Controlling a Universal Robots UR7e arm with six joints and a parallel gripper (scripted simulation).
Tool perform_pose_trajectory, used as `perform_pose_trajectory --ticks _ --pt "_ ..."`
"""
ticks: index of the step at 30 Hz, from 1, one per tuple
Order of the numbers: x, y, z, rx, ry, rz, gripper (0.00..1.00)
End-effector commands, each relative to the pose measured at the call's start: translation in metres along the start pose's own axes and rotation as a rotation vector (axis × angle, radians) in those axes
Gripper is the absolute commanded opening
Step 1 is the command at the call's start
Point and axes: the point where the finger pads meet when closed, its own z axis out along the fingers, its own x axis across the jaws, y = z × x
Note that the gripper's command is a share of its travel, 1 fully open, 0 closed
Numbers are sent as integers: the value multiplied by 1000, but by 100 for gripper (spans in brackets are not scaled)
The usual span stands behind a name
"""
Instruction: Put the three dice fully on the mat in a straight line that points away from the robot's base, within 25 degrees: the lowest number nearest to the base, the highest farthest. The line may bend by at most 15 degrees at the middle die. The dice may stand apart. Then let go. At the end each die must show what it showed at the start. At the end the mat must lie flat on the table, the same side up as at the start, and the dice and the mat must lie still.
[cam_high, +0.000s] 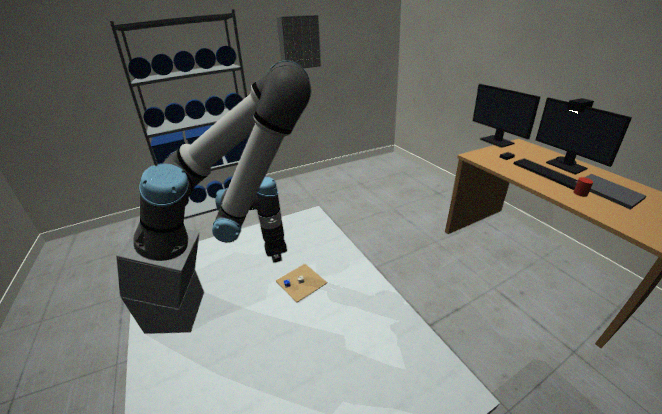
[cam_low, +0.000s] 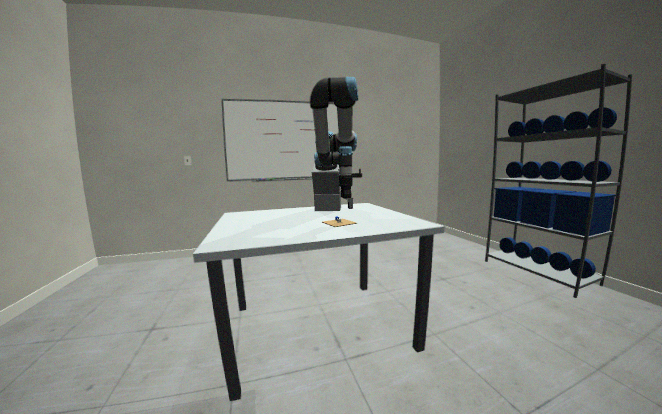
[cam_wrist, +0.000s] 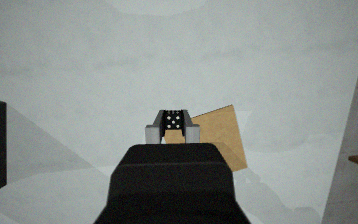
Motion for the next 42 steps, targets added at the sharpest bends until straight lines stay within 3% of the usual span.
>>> perform_pose_trajectory --ticks 1,9,33,37,42 --pt "0 0 -15 0 1 0 40" --pt "0 0 -31 0 1 0 40" --pt "1 1 -36 0 1 0 40" --pt "21 13 -32 0 1 8 40" --pt "75 52 -32 0 1 27 40"
